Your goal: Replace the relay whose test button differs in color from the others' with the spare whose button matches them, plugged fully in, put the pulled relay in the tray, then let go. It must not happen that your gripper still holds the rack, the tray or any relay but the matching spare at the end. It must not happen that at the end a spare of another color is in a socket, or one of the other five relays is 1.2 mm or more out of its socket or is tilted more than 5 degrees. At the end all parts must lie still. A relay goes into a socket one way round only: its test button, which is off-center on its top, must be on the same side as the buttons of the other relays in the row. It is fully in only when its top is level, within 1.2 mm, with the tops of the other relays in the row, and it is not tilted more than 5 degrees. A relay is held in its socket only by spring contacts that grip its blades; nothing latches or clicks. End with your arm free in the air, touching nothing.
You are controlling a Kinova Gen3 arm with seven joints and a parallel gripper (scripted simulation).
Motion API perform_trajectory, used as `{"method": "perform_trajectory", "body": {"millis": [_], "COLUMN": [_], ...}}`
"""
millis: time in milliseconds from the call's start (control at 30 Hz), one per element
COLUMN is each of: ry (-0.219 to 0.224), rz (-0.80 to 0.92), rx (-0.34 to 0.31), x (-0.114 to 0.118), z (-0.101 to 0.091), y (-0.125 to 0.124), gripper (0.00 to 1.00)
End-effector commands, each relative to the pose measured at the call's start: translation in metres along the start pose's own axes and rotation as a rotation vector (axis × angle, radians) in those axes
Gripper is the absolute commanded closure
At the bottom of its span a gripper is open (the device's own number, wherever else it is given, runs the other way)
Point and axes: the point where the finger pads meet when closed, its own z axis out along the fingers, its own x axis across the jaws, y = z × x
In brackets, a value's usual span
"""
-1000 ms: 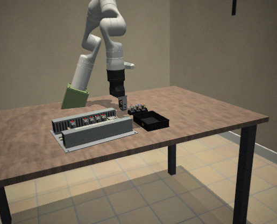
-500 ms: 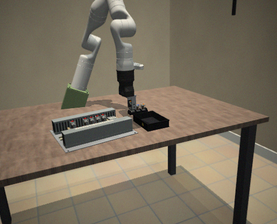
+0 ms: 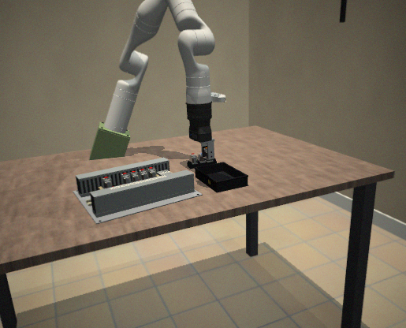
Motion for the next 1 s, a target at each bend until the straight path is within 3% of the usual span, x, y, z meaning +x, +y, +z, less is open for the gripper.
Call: {"method": "perform_trajectory", "body": {"millis": [0, 433, 967], "ry": [0.003, 0.008, 0.009], "rz": [0.001, -0.006, -0.005], "rx": [-0.001, -0.004, -0.004], "x": [0.003, 0.019, 0.017], "z": [-0.001, 0.003, 0.002], "y": [-0.006, -0.054, -0.05], "gripper": [1.0, 1.0, 1.0]}}
